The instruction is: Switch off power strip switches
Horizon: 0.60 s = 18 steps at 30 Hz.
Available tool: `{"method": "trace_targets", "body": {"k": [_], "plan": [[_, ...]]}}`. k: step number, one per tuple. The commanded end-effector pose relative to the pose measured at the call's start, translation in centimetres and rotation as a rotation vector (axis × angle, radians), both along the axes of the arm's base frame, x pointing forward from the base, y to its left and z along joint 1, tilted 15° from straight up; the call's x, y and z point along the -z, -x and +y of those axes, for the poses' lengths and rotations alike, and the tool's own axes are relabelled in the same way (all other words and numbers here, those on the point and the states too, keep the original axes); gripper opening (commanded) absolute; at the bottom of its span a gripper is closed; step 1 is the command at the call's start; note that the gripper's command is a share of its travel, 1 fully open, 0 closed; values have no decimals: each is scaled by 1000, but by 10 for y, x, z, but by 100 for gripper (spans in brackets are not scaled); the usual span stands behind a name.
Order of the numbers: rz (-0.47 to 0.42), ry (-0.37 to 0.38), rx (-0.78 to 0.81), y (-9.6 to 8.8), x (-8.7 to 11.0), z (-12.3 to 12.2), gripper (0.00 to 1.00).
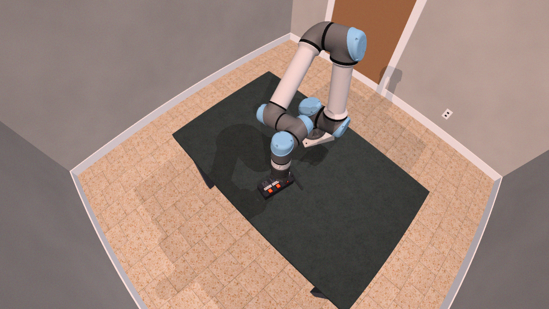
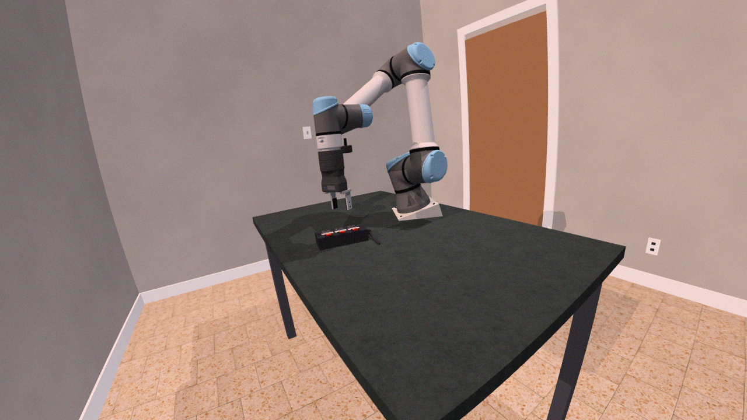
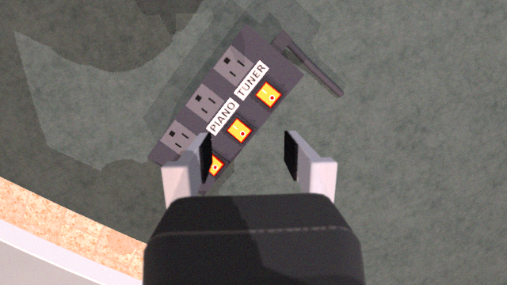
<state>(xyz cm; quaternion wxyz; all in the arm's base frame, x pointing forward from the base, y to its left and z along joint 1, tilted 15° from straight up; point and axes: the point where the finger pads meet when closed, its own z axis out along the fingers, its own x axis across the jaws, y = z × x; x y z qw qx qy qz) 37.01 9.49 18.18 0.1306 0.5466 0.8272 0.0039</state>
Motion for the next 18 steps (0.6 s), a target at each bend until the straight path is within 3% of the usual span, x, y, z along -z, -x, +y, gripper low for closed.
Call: {"method": "trace_targets", "body": {"k": [1, 10, 18], "plan": [[-31, -38, 206, -4, 7, -1, 100], [-75, -108, 510, -11, 17, -3, 100], [-91, -133, 621, -14, 21, -3, 100]]}}
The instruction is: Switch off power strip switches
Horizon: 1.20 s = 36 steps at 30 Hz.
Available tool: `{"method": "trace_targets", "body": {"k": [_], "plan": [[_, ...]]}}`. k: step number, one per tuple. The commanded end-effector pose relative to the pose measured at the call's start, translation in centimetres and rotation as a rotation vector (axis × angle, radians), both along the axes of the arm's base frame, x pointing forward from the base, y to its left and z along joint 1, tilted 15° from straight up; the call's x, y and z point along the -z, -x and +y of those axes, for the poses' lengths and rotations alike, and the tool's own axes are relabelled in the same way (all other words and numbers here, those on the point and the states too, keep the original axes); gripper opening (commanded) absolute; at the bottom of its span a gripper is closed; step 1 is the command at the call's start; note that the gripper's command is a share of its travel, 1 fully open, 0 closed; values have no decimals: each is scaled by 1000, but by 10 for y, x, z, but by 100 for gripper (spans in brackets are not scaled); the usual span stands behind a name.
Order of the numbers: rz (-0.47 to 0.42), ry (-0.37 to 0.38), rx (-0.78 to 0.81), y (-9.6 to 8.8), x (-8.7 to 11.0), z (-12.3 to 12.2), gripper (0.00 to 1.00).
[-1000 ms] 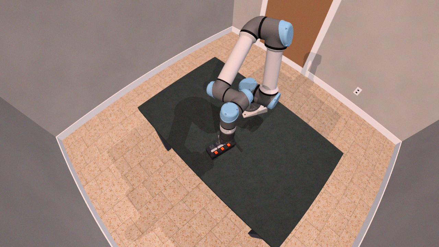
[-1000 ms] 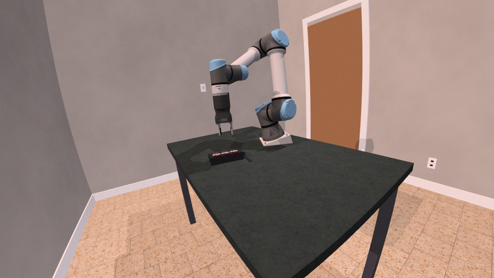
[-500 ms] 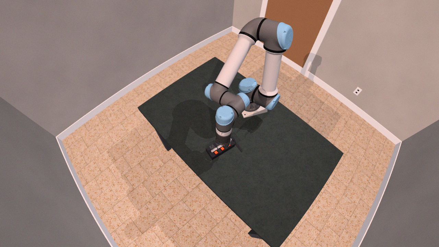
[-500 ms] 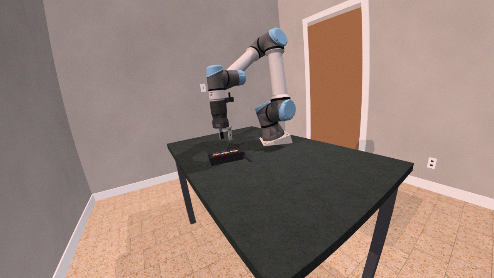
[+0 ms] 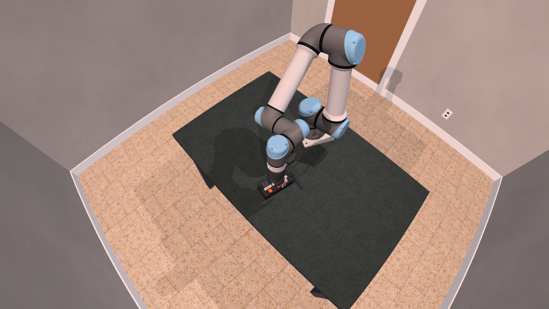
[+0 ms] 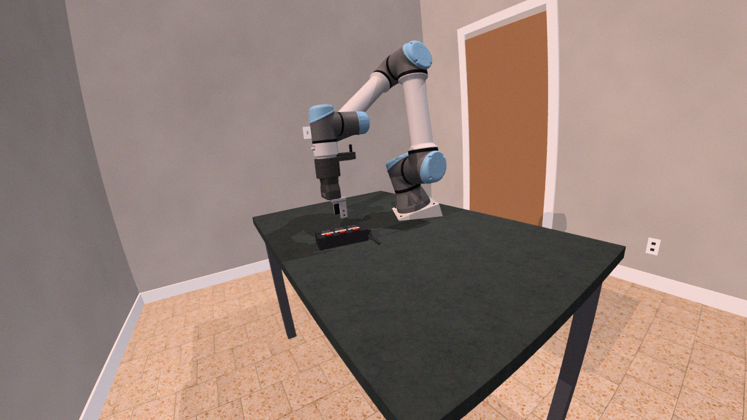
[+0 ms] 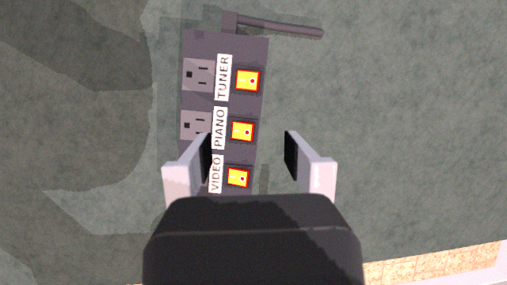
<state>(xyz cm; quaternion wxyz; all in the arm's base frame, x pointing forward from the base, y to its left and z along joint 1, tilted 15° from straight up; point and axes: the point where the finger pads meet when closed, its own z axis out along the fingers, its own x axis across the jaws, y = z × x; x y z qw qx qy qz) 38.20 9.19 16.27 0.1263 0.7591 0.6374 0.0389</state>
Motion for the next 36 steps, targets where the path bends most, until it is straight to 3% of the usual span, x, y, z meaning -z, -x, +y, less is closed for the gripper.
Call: {"method": "trace_targets", "body": {"k": [1, 12, 13, 36], "plan": [[-12, -14, 75, -2, 2, 0, 100], [-17, -22, 108, -3, 3, -1, 100], [-17, -22, 108, -3, 3, -1, 0], [-17, -22, 108, -3, 3, -1, 0]]}}
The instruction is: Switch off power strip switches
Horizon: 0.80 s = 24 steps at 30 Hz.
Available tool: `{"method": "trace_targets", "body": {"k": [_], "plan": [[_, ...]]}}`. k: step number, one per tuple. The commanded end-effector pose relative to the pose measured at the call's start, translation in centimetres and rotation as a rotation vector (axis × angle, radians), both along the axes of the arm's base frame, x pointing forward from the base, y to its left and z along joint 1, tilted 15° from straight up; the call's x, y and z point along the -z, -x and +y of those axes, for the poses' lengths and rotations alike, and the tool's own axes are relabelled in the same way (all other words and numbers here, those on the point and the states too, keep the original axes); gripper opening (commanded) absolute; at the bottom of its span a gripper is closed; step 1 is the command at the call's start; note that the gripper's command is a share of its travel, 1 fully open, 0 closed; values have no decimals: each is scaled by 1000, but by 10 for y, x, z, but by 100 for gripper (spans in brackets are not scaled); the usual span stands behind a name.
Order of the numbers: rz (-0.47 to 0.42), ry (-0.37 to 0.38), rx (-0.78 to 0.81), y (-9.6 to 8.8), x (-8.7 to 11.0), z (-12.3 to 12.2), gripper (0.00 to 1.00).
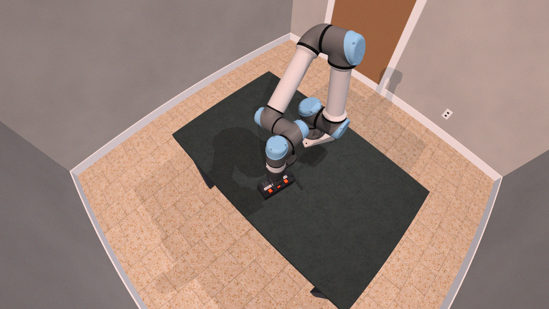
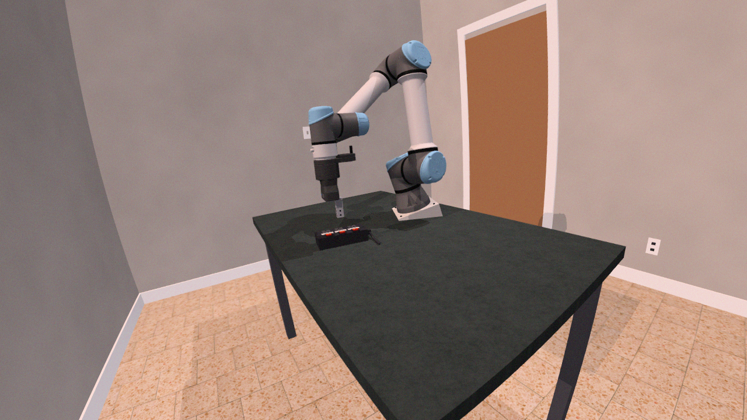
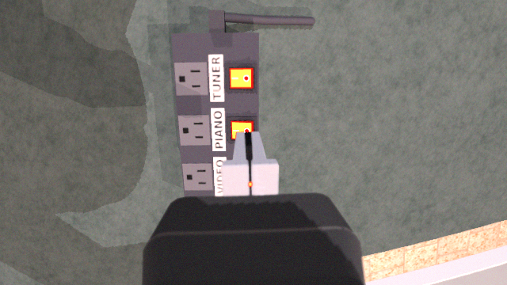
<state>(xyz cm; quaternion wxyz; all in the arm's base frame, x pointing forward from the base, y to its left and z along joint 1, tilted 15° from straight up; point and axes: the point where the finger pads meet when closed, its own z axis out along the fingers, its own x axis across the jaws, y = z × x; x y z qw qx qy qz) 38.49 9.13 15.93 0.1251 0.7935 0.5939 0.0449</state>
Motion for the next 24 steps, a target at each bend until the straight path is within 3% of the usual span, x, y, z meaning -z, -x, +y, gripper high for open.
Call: {"method": "trace_targets", "body": {"k": [1, 24], "plan": [[-1, 0, 0, 0, 0, 0, 0], [-3, -2, 9, -1, 3, 0, 0]]}}
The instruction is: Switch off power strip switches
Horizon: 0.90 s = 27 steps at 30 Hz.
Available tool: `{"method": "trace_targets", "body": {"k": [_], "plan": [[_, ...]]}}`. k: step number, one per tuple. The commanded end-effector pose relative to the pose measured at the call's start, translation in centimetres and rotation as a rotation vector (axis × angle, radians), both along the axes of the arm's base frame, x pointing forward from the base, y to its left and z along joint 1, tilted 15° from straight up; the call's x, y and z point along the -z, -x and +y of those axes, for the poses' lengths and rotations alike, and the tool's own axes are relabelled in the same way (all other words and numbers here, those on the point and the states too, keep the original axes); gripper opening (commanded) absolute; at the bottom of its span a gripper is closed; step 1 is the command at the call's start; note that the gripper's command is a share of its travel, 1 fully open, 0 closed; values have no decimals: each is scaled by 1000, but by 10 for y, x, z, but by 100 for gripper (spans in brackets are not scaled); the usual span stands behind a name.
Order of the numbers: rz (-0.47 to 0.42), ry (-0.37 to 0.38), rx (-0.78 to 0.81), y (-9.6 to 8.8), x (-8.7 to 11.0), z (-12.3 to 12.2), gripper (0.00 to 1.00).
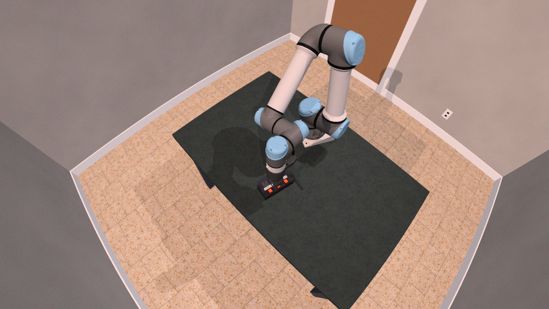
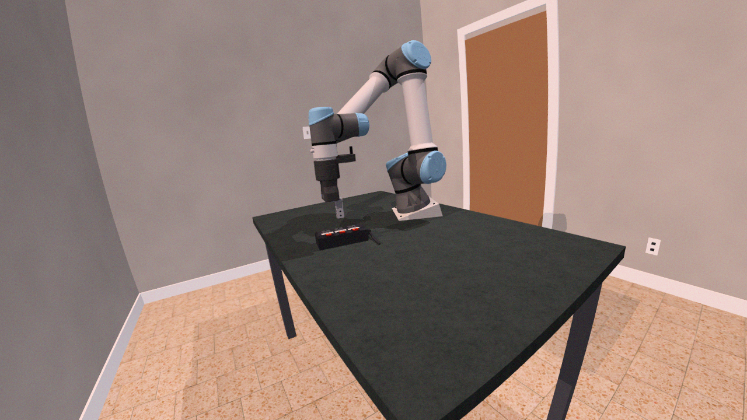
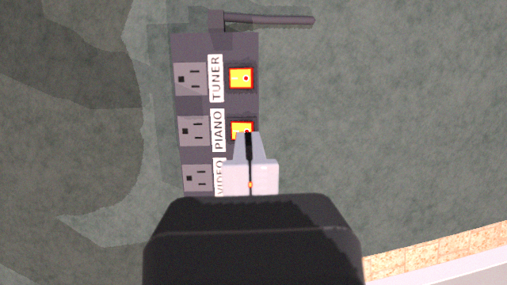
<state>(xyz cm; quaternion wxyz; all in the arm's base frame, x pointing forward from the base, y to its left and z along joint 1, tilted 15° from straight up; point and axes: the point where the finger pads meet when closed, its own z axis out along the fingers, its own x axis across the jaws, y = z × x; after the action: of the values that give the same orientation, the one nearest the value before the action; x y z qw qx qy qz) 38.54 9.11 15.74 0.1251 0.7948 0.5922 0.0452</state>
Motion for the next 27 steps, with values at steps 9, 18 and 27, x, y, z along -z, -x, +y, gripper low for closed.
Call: {"method": "trace_targets", "body": {"k": [9, 18, 27], "plan": [[-2, -1, 6, -2, 8, -1, 0], [-2, -1, 6, -4, 18, -2, 0], [-2, -1, 6, -7, 29, -3, 0]]}}
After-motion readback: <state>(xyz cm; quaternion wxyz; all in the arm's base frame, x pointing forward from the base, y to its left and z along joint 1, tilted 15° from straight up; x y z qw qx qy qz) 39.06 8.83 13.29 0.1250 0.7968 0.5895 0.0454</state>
